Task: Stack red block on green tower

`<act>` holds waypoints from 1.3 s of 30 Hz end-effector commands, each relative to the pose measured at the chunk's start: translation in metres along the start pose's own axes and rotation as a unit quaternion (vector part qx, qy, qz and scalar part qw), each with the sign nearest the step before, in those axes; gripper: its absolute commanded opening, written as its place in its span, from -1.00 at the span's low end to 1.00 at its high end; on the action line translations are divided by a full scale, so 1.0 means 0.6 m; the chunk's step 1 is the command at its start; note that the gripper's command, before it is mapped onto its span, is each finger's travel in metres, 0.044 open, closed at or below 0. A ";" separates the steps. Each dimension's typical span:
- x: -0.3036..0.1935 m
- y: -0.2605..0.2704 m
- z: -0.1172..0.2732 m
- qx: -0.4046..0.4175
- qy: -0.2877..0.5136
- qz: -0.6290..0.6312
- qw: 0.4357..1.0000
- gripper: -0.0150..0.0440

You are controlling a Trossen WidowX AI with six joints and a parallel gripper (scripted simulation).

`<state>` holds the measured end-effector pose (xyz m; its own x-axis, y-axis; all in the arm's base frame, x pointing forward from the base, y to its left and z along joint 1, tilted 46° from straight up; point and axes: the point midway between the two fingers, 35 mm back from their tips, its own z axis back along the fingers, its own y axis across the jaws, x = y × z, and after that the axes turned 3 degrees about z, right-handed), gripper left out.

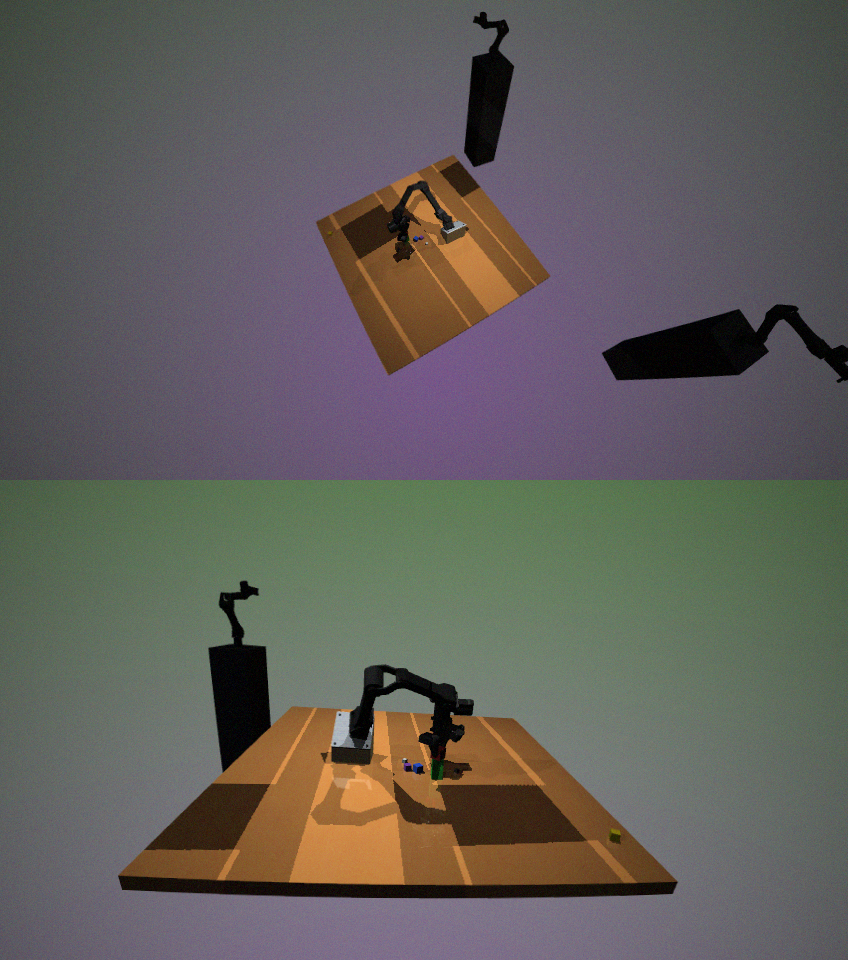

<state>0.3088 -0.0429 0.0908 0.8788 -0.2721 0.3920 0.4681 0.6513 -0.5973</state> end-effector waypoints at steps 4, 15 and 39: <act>0.001 0.000 0.000 -0.001 -0.002 0.002 1.000 -0.49; 0.000 0.000 0.000 0.000 0.000 0.000 1.000 0.31; 0.000 0.000 0.000 0.000 0.000 0.000 1.000 1.00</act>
<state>0.3088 -0.0428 0.0910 0.8791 -0.2715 0.3918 0.4675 0.6512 -0.5978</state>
